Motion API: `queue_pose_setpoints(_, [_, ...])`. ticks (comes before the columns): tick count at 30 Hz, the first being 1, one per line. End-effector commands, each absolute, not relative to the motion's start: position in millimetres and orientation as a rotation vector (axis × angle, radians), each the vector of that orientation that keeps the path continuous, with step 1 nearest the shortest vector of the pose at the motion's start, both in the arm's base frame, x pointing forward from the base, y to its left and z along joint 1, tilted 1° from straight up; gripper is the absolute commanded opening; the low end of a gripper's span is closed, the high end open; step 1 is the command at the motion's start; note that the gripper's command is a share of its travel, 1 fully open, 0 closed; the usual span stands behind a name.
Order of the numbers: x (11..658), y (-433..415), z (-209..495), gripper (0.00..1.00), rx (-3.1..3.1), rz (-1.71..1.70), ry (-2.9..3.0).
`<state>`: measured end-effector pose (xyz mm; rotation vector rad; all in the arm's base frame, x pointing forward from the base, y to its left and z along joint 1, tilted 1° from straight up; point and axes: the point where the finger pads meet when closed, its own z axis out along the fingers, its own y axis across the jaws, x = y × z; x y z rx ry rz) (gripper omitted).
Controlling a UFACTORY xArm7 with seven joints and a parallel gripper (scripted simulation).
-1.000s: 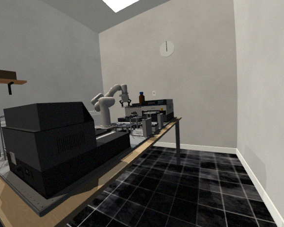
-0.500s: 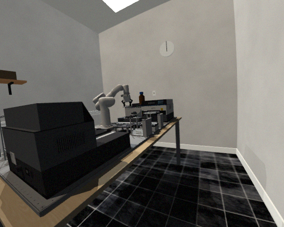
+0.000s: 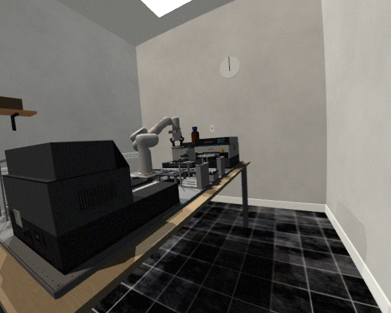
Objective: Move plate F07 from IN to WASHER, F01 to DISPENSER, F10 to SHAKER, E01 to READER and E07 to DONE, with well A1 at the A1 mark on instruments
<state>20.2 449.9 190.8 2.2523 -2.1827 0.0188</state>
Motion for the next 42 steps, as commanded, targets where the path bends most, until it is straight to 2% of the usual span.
queue_pose_setpoints(1, [20.0, 466.5, 192.0, 0.0, 2.22, 0.018, -2.218])
queue_pose_setpoints(42, [19.8, 482.5, 175.9, 0.0, 2.22, 0.018, -2.218])
